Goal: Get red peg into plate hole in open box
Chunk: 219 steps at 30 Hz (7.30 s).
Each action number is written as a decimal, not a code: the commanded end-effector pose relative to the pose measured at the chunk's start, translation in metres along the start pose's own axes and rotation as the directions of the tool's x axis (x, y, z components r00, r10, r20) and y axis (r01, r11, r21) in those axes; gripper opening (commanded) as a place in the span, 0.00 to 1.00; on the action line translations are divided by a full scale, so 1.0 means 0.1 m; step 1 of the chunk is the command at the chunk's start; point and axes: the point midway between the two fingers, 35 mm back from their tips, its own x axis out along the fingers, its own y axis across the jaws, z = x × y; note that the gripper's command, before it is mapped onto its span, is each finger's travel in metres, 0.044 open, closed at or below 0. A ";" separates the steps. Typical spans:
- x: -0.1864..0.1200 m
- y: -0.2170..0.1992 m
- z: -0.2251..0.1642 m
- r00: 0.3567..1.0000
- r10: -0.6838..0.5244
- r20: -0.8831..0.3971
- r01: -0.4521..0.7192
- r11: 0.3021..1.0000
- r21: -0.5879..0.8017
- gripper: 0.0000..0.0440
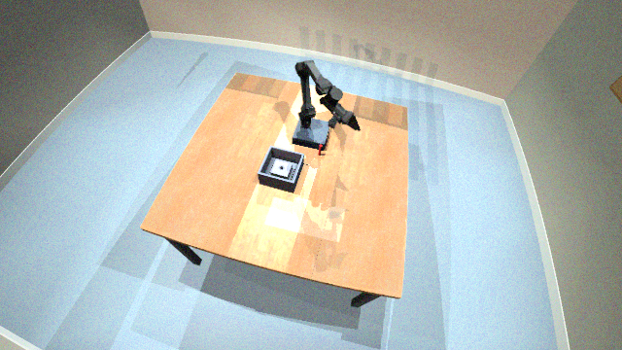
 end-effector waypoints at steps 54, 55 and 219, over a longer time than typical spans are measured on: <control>-0.27 -2.32 1.48 0.229 -0.774 0.590 0.952 0.306 0.031 1.00; -0.25 -2.35 1.51 0.227 -0.771 0.594 0.952 0.304 0.030 1.00; -0.81 -0.18 4.00 0.432 -0.540 0.722 0.834 0.544 -0.093 1.00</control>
